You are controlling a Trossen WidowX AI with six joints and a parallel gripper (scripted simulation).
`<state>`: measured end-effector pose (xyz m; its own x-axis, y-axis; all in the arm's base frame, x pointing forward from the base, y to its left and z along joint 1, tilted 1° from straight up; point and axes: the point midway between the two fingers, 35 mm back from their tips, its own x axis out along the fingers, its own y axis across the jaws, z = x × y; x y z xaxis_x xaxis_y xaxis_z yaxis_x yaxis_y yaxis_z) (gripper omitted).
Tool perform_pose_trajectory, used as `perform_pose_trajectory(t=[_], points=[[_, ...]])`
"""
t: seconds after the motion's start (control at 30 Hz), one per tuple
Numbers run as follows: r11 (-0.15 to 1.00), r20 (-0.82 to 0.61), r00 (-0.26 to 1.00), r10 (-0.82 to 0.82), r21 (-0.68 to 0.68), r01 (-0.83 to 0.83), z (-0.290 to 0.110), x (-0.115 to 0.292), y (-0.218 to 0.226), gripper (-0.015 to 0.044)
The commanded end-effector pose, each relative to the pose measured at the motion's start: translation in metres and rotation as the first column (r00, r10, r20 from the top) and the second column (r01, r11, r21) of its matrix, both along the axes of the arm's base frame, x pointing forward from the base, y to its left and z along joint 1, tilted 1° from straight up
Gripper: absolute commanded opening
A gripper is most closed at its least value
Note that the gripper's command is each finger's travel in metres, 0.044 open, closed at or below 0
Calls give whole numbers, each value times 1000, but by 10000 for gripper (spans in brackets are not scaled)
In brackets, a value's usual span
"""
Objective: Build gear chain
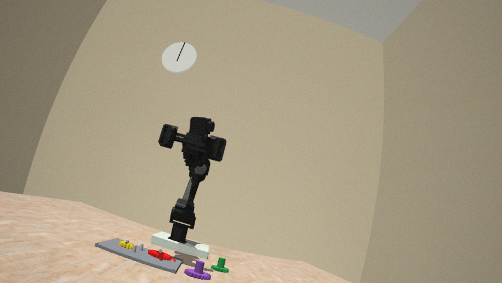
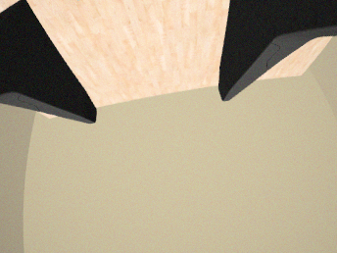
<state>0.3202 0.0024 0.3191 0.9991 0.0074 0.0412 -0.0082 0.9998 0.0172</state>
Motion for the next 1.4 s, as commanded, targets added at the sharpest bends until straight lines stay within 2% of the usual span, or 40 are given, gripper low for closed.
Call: perform_pose_trajectory(t=[0.0,0.1,0.2,0.3,0.4,0.5,0.6,0.77,0.9,1.37], points=[[1000,-11,1000,6,14,-5,-2,1,2,426],[977,-160,984,83,209,-48,-31,13,25,440],[903,-348,921,174,430,-8,-69,18,57,440],[796,-533,810,243,587,148,-108,15,88,440],[681,-694,664,278,630,373,-145,2,115,440],[597,-791,544,281,588,546,-169,-12,131,440],[523,-871,416,262,490,697,-191,-30,145,440],[346,-967,180,180,234,909,-221,-68,163,440],[171,-996,16,83,30,985,-236,-99,167,440],[156,-997,4,74,15,988,-238,-102,163,440]])
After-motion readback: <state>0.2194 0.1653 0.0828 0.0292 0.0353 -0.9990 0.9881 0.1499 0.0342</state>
